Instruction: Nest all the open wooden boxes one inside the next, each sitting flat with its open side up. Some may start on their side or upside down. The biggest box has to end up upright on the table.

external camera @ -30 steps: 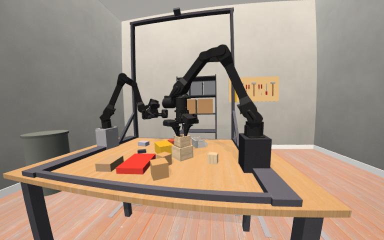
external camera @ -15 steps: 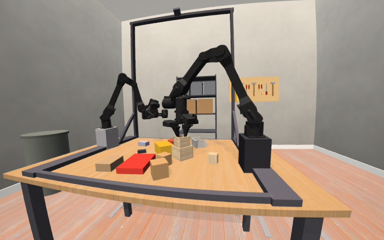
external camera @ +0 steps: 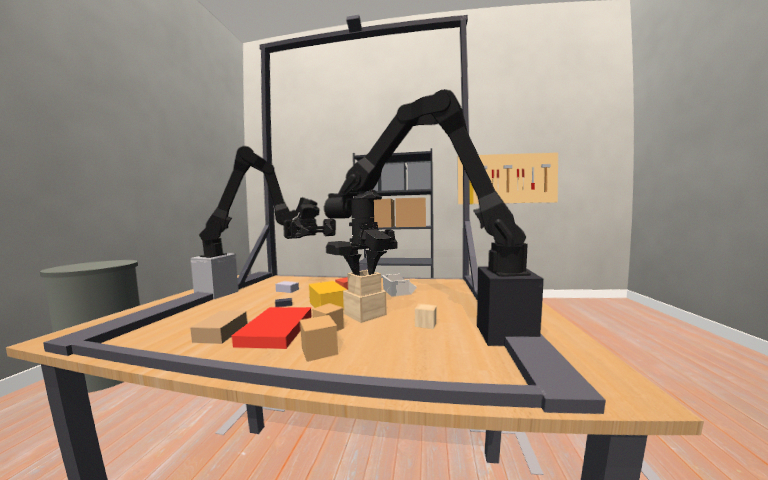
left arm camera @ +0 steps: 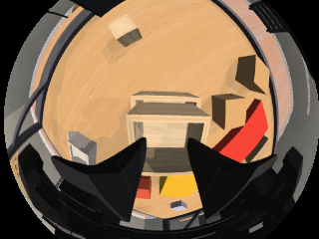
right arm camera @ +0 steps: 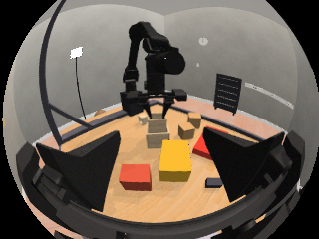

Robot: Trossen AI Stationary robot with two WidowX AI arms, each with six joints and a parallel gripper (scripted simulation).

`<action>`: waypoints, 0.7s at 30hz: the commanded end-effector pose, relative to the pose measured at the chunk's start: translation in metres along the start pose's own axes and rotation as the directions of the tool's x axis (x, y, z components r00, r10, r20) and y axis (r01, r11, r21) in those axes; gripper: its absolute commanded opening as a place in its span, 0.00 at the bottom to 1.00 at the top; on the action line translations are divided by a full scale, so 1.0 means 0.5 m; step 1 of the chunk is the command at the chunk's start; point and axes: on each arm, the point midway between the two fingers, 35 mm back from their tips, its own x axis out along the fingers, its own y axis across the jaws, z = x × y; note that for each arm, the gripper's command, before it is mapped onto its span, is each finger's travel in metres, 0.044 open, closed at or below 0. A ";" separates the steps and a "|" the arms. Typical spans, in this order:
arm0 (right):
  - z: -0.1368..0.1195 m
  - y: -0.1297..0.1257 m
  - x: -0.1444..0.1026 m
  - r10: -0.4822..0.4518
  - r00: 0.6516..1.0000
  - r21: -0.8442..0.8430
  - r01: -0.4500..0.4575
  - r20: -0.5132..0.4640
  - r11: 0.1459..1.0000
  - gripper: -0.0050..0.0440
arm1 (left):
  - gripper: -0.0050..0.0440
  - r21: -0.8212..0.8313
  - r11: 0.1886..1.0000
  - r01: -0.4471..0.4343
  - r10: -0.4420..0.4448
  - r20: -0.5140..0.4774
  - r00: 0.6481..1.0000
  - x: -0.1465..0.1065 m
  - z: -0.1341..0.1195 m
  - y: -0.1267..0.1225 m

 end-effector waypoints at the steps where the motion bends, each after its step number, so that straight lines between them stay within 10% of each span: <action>1: 0.006 0.000 -0.001 0.000 1.000 0.006 0.000 0.004 1.000 0.92 | 0.64 0.001 1.000 0.005 -0.005 -0.011 1.000 -0.002 -0.008 -0.002; 21: 0.006 0.000 -0.001 0.000 1.000 0.006 0.000 0.004 1.000 0.92 | 0.64 0.000 1.000 0.009 -0.009 -0.017 1.000 -0.005 -0.015 -0.003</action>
